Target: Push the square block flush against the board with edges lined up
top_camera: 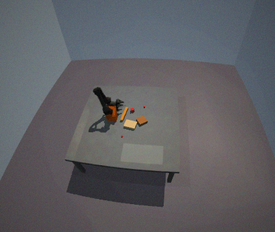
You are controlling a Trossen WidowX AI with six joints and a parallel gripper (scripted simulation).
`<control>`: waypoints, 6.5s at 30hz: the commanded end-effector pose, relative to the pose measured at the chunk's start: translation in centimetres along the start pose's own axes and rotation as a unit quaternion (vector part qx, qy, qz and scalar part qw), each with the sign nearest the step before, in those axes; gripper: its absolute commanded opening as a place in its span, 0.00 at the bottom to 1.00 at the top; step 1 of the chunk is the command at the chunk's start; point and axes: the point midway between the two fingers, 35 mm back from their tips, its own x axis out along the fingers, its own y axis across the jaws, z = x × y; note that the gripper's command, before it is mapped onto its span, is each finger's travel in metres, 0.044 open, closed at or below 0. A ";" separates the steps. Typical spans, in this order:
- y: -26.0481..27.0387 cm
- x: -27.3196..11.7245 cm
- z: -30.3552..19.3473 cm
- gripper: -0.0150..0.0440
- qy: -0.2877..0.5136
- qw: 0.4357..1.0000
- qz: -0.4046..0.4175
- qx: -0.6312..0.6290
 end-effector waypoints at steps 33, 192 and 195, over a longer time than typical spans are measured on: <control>0.3 2.1 -0.8 0.25 -0.159 0.880 -0.050 0.446; 3.6 13.0 16.9 0.25 -0.210 -0.593 0.580 0.517; 3.5 12.8 16.8 0.25 -0.210 -0.593 0.580 0.517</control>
